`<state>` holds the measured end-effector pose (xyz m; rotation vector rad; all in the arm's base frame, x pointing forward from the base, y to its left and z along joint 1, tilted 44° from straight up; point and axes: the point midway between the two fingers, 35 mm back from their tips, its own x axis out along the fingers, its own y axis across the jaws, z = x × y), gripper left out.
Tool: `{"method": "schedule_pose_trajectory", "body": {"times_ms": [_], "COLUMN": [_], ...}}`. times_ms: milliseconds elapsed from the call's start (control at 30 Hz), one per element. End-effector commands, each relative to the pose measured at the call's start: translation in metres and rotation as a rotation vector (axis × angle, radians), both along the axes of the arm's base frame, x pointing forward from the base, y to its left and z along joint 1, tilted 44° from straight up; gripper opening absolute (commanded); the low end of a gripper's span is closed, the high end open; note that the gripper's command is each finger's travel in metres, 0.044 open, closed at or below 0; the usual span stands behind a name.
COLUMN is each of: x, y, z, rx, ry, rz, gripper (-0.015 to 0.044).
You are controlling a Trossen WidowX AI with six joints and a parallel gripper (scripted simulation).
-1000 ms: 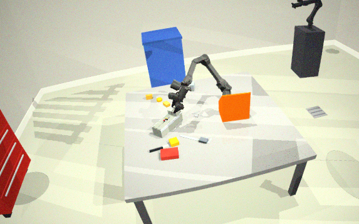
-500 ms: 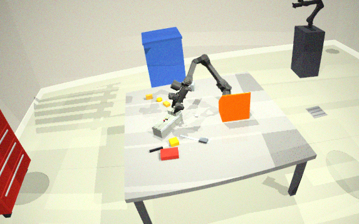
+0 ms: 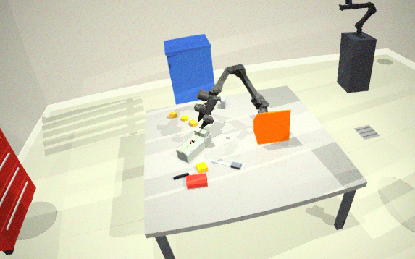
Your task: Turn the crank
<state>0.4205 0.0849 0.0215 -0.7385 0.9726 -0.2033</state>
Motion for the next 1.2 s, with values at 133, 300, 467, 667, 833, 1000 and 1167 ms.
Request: {"method": "schedule_pose_trajectory", "body": {"times_ms": [133, 300, 467, 667, 833, 1000, 1167], "x": [-0.002, -0.011, -0.023, -0.037, -0.037, -0.037, -0.037], "y": [-0.038, -0.061, -0.081, -0.096, -0.096, -0.103, -0.125], "z": [0.033, 0.053, 0.074, 0.093, 0.093, 0.086, 0.064], "rx": [0.011, 0.024, 0.035, 0.038, 0.038, 0.038, 0.036], "ry": [0.171, 0.261, 0.318, 0.342, 0.342, 0.342, 0.342], "rz": [0.165, 0.309, 0.464, 0.608, 0.608, 0.608, 0.608], "gripper": [0.0440, 0.0440, 0.0440, 0.0440, 0.0440, 0.0440, 0.0440]}}
